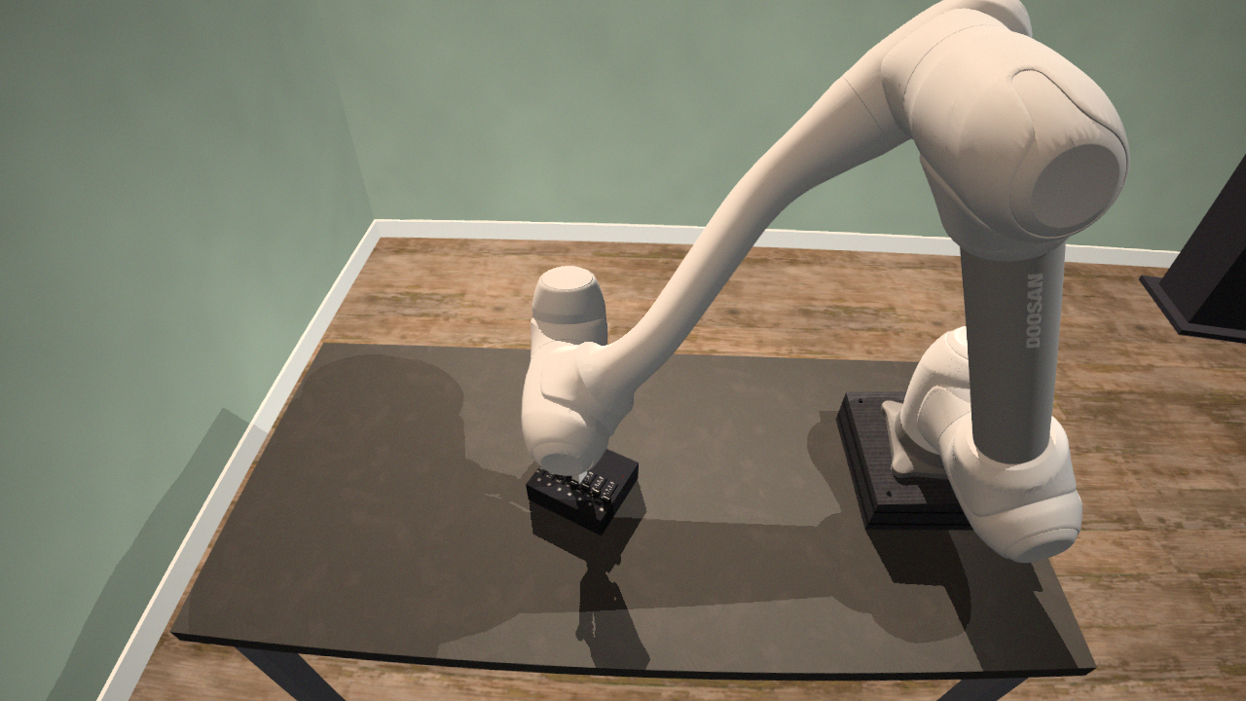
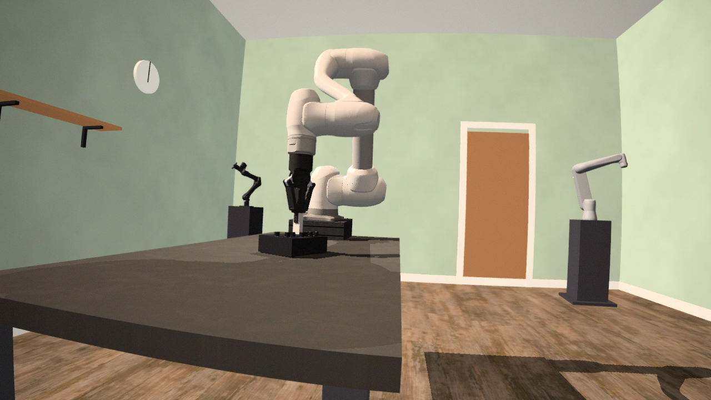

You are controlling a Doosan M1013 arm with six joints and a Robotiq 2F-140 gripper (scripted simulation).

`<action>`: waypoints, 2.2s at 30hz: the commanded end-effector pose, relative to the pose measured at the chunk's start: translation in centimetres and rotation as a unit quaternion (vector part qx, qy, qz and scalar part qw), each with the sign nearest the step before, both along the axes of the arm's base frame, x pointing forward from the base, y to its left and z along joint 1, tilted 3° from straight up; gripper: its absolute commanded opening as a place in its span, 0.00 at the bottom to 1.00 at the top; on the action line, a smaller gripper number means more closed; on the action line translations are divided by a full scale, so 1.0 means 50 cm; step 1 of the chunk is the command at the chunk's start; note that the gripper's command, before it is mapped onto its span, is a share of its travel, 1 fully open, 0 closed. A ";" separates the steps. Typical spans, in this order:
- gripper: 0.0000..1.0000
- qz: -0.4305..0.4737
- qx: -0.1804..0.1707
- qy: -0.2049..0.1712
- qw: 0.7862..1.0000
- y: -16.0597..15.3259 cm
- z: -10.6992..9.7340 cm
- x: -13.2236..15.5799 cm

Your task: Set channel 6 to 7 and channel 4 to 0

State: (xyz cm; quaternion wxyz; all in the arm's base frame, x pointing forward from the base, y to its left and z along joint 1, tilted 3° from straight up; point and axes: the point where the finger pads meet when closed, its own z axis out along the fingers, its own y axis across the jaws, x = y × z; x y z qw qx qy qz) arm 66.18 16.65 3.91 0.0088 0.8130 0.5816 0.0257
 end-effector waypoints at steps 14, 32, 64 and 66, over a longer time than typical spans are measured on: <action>0.10 0.000 0.000 0.000 1.000 0.007 0.001 0.002; 0.10 0.000 0.000 0.000 1.000 0.009 0.001 0.003; 0.10 0.000 0.000 0.000 1.000 -0.003 0.000 -0.001; 0.10 0.000 0.000 0.000 1.000 -0.003 0.000 -0.001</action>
